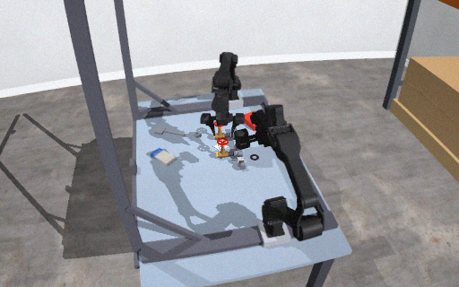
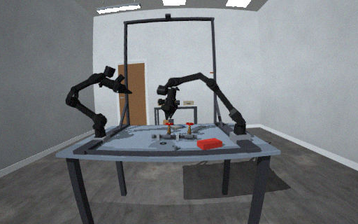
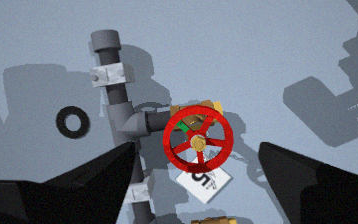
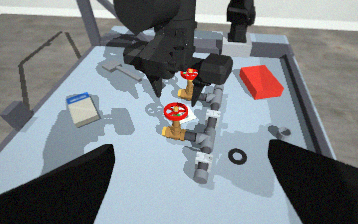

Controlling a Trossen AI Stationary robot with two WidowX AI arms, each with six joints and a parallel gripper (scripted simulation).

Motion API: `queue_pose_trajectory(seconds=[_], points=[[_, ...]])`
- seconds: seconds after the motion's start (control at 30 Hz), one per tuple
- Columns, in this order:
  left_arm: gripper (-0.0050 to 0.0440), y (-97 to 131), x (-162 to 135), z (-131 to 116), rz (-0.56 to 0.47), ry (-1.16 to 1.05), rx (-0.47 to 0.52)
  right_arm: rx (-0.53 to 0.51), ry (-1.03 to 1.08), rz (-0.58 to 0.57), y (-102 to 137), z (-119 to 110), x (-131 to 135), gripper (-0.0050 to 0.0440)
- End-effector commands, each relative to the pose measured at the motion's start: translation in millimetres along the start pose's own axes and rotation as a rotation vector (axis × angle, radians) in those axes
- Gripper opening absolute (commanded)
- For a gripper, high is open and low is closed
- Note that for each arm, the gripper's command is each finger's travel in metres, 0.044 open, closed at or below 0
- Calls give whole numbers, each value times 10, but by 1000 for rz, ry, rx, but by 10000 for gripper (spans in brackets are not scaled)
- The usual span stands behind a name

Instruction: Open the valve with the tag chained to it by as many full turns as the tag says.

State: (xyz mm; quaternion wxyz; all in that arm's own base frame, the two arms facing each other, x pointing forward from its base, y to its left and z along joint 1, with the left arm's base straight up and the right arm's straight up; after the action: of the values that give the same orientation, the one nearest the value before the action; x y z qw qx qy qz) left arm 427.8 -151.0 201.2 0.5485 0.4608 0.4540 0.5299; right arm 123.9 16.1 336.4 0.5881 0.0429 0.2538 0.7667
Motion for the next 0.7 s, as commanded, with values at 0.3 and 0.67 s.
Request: queue_pose_trajectory(seconds=[0.3, 0.67], points=[[354, 98, -10, 34, -14, -546, -13, -14, 3, -1, 27, 42, -6, 400], [354, 87, -12, 32, -21, -973, -5, -14, 3, -1, 27, 42, -6, 400]])
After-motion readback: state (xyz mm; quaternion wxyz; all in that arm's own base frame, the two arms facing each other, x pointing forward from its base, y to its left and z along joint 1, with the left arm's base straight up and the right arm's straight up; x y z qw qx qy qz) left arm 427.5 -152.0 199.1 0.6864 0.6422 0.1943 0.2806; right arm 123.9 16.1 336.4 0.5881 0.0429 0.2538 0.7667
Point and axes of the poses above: on each arm, the point midway between the two fingers, 35 mm back from their tips, its own y axis back along the fingers, its own x axis across the jaws, z = x × y, the point moved 9 cm from there along y, back along the fingers, and after that the axes turned 15 degrees about y, right-handed, at the moved point
